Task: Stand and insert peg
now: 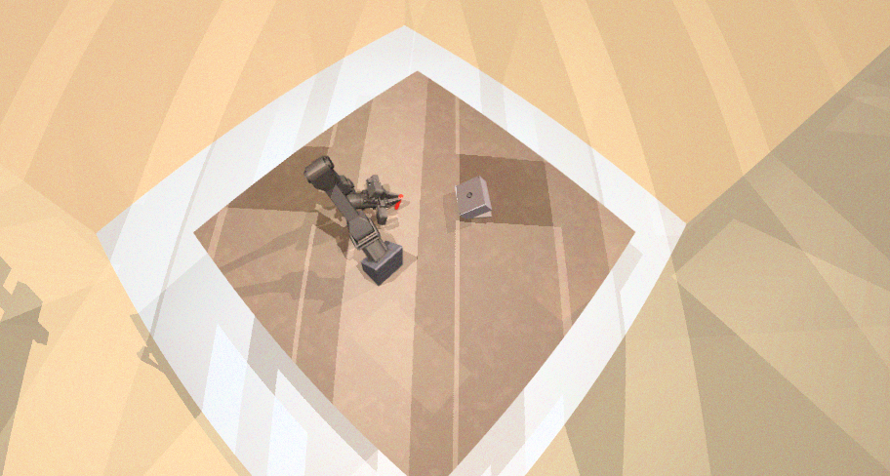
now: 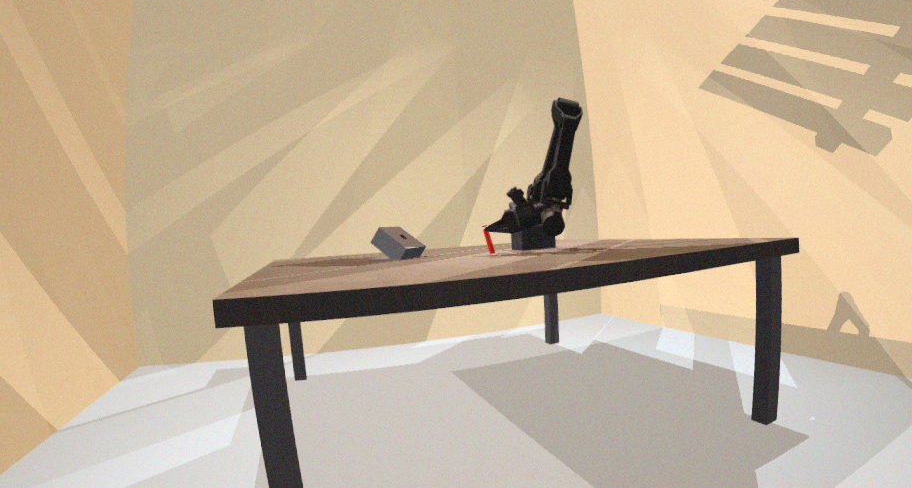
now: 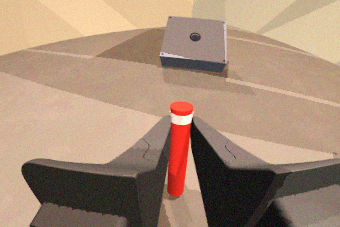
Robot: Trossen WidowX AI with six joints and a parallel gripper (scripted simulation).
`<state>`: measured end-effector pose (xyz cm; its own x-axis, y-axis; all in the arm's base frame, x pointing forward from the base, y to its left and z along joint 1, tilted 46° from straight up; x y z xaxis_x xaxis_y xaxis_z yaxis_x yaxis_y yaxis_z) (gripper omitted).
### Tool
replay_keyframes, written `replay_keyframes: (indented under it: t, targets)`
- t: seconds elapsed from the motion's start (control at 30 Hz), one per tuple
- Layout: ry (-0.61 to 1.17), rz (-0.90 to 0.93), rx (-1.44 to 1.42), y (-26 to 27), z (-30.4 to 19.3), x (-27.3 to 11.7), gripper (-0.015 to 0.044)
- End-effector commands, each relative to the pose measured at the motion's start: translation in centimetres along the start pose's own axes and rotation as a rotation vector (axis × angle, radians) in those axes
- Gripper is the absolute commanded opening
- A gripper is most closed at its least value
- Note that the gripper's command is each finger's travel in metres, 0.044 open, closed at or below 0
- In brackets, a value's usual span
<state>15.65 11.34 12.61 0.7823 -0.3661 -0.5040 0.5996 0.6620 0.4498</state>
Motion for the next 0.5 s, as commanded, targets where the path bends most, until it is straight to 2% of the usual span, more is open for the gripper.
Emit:
replay_keyframes:
  t: [0.0,0.47]
  targets:
    - [-0.002,0.002,0.006,0.06,0.06,-0.17,0.0049]
    - [0.004,0.004,-0.004,0.13,-0.42,-0.06,0.0049]
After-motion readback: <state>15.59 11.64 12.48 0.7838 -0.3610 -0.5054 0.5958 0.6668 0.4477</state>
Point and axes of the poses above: the point midway between the two fingers, 35 mm back from their tips, its own x axis out along the fingers, its own y axis across the jaws, z = x × y, the point moved 8 cm from there along -x, back along the fingers, and after that the axes turned 15 degrees about -x, right-handed, at the moved point
